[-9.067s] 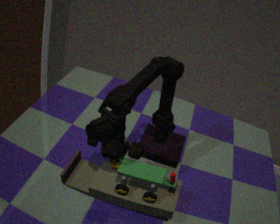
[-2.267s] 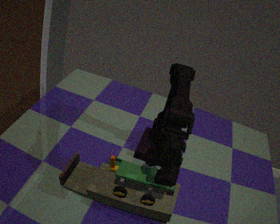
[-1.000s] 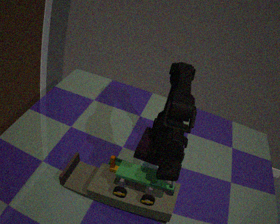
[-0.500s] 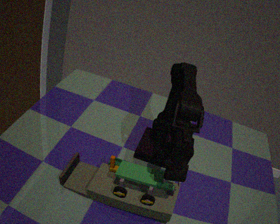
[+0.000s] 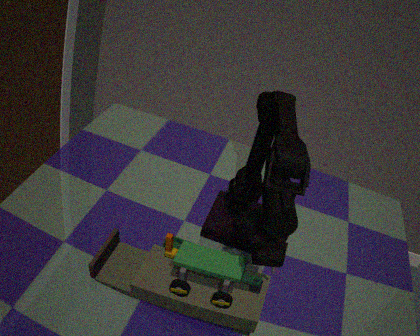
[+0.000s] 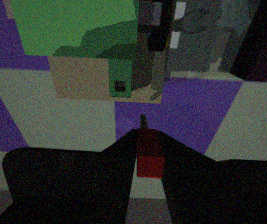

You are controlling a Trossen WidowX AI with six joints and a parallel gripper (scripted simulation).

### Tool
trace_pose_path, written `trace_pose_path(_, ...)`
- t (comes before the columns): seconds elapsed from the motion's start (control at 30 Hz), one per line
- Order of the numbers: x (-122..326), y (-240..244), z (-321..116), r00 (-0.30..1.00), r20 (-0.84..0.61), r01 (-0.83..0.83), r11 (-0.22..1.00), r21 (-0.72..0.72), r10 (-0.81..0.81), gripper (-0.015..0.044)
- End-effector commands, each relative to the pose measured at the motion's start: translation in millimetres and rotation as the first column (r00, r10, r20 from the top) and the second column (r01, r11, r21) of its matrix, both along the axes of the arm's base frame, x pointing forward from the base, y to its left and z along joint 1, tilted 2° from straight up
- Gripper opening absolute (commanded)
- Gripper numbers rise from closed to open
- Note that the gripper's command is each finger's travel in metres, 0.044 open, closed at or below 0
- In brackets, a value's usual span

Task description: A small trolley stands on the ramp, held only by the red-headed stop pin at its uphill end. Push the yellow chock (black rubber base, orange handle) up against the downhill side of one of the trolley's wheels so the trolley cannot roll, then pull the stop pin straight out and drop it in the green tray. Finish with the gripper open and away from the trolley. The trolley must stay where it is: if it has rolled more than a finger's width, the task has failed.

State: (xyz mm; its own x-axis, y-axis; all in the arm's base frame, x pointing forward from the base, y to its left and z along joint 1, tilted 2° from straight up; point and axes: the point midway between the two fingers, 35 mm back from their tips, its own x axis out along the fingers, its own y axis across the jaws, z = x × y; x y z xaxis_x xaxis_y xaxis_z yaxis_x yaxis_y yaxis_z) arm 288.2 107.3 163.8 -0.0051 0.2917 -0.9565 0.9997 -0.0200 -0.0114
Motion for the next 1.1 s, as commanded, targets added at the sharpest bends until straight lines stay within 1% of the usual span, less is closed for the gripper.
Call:
trace_pose_path(0.0, -14, 1, 1, 1.000, 0.010, 0.001, 1.000, 0.006, -0.001, 0.0000)
trace_pose_path(0.43, -56, 5, 3, 1.000, 0.007, 0.001, 1.000, 0.006, -0.001, 0.0000)
trace_pose_path(0.6, -58, 5, 3, 1.000, 0.006, 0.001, 1.000, 0.006, -0.001, 0.0000)
trace_pose_path(1.07, -55, -46, -10, 1.000, 0.007, 0.001, 1.000, 0.001, -0.001, 0.0000)
